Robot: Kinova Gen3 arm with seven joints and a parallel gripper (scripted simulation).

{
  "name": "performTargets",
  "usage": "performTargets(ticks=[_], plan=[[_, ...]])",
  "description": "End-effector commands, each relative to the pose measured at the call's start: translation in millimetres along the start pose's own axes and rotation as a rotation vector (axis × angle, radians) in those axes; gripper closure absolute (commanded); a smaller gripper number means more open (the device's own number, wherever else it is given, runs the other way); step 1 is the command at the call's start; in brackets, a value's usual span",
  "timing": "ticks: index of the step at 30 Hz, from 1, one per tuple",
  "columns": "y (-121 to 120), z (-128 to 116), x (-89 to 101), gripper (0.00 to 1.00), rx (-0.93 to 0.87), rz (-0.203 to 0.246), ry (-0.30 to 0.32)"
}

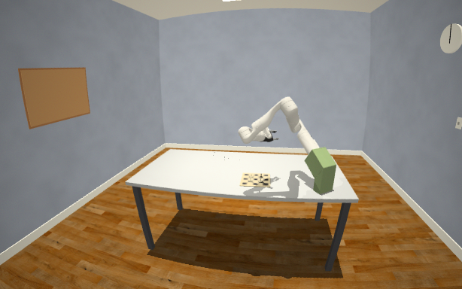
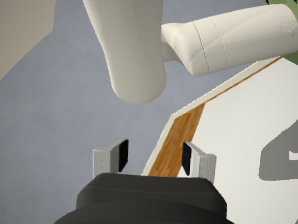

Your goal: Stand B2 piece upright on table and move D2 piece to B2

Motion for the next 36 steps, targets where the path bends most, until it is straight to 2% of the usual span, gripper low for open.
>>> performTargets(ticks=[1, 19, 23, 28, 32, 34, 36], plan=[[-0.4, 0.3, 0.2, 0.0, -0.001, -0.001, -0.001], [-0.4, 0.1, 0.3, 0.0, 0.0, -0.001, -0.001], [0.7, -4.2, 2.2, 0.0, 0.003, -0.013, -0.004], [5.4, -23.9, 11.0, 0.0, 0.018, -0.066, -0.02], [12.2, -56.3, 24.0, 0.0, 0.038, -0.153, -0.043], [12.2, -56.3, 24.0, 0.0, 0.038, -0.153, -0.043], [16.3, -79.1, 32.2, 0.0, 0.05, -0.215, -0.059]])
Point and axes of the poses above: the point where the finger pads meet when closed, its own x axis back along the fingers, its own y axis across the jaws, z = x × y, the point moved 3 cm from there along x, back along the fingers, and after that the axes turned 6 degrees about x, right-handed, at the moved point
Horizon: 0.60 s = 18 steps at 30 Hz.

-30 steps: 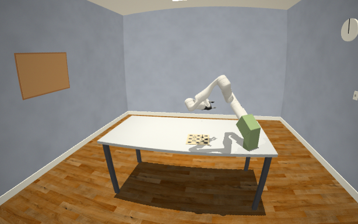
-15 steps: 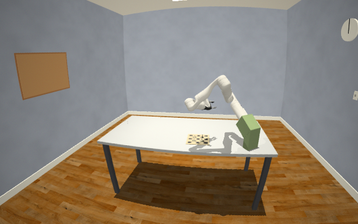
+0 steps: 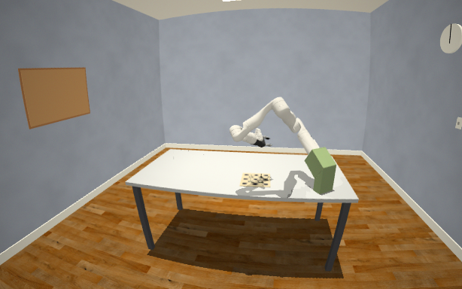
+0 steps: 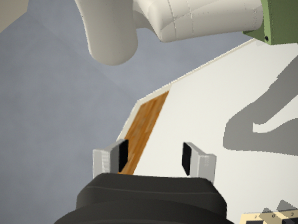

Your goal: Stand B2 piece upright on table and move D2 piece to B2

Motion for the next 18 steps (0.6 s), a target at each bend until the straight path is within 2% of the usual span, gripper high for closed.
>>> performTargets(ticks=[1, 5, 11, 13, 15, 18], plan=[[3.0, -31.9, 5.8, 0.0, 0.02, -0.076, -0.001], [16.2, -87.9, 21.2, 0.0, 0.057, -0.222, -0.041], [38.1, -182.4, 45.2, 0.0, 0.117, -0.467, -0.109], [46.1, -209.3, 52.4, 0.0, 0.138, -0.533, -0.126], [46.1, -209.3, 52.4, 0.0, 0.138, -0.533, -0.126], [56.2, -247.0, 61.8, 0.0, 0.164, -0.628, -0.152]])
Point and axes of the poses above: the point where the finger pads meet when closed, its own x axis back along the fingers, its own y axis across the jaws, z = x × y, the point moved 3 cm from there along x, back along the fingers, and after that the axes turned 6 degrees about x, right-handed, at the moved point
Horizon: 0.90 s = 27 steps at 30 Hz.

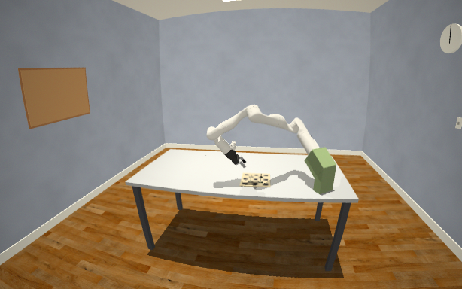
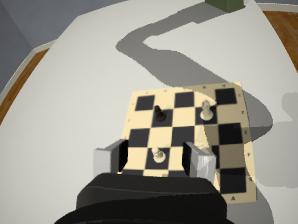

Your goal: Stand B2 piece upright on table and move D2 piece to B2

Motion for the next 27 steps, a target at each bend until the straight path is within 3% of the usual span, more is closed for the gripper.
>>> performTargets(ticks=[1, 7, 11, 20, 27], plan=[[-10.1, -43.6, -10.9, 0.0, -0.003, -0.08, 0.014], [-3.9, -99.4, -15.2, 0.0, 0.03, -0.218, -0.027], [-0.2, -118.6, -16.7, 0.0, 0.041, -0.262, -0.039], [1.3, -136.9, -18.7, 0.0, 0.053, -0.31, -0.053], [1.2, -141.5, -19.3, 0.0, 0.056, -0.323, -0.057]])
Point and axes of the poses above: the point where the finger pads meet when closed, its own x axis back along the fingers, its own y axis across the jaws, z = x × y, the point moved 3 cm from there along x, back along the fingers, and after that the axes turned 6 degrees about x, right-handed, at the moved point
